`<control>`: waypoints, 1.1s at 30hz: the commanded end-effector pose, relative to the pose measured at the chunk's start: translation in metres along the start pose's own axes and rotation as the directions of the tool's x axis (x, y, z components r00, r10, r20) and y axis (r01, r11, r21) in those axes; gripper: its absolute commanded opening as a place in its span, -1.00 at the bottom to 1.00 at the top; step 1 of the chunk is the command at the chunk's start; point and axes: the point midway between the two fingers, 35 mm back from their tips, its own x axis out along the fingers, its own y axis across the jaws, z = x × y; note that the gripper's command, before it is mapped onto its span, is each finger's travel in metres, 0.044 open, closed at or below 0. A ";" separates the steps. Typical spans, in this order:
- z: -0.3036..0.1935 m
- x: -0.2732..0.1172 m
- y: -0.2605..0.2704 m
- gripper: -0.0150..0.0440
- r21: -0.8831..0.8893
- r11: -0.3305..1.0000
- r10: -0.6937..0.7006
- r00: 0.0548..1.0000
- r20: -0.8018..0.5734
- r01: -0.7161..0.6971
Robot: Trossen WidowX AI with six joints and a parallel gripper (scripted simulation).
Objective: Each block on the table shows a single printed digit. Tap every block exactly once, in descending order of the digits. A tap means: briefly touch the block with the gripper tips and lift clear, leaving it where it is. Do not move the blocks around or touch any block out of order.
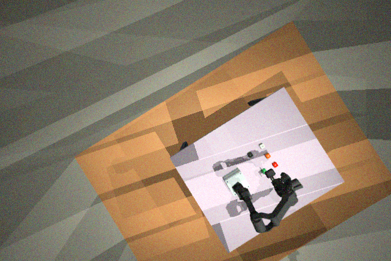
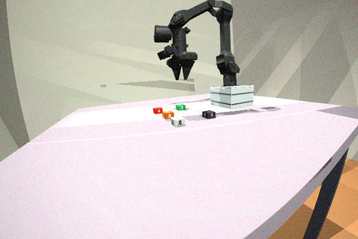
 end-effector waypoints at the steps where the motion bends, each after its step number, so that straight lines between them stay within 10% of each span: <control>1: -0.001 0.001 -0.004 0.86 -0.004 1.000 -0.007 1.000 -0.012 0.007; 16: 0.002 0.001 0.004 0.86 -0.004 1.000 -0.006 1.000 -0.011 0.006; 33: -0.018 0.000 0.183 0.86 -0.004 1.000 0.013 1.000 -0.014 -0.013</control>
